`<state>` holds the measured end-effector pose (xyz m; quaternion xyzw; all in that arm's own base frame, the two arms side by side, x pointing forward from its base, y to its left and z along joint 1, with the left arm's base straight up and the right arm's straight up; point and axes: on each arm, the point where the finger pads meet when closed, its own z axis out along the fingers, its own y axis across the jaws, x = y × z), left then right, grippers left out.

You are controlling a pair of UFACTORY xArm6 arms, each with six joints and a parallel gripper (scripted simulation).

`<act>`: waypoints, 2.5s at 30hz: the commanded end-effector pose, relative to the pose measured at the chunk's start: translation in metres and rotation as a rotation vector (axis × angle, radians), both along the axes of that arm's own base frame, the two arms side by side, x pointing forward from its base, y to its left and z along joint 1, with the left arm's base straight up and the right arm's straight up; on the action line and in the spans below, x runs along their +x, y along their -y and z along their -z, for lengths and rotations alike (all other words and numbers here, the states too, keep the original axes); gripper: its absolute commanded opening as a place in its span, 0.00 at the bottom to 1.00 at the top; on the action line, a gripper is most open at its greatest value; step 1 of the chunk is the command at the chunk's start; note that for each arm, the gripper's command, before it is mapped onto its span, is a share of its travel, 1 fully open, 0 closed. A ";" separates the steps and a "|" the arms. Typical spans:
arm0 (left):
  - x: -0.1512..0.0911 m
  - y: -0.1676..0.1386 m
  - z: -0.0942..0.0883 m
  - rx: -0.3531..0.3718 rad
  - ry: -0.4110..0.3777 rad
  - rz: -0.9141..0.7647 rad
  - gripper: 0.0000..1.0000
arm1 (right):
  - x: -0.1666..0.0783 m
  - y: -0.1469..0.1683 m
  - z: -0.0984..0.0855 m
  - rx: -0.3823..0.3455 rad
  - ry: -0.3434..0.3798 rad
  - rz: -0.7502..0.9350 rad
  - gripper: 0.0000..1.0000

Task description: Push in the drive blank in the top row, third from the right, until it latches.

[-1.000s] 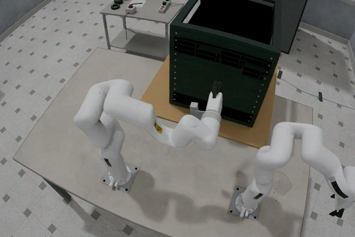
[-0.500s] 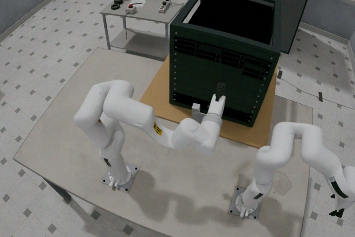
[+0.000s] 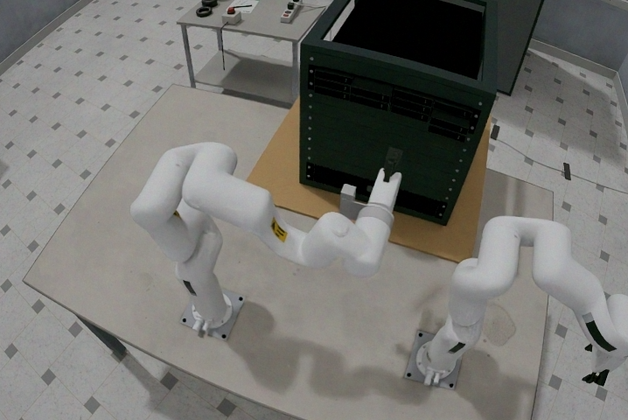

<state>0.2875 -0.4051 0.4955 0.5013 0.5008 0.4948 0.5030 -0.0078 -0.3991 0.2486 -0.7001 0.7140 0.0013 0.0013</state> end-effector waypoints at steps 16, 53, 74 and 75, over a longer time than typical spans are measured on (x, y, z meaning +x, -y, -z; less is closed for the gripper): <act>-0.002 0.001 -0.003 0.005 0.005 0.005 1.00 | 0.000 0.001 -0.001 -0.004 0.000 0.000 1.00; -0.012 0.064 -0.034 0.004 0.005 0.005 1.00 | 0.000 0.001 -0.001 -0.004 0.000 0.000 1.00; -0.012 0.064 -0.034 0.004 0.005 0.005 1.00 | 0.000 0.001 -0.001 -0.004 0.000 0.000 1.00; -0.012 0.064 -0.034 0.004 0.005 0.005 1.00 | 0.000 0.001 -0.001 -0.004 0.000 0.000 1.00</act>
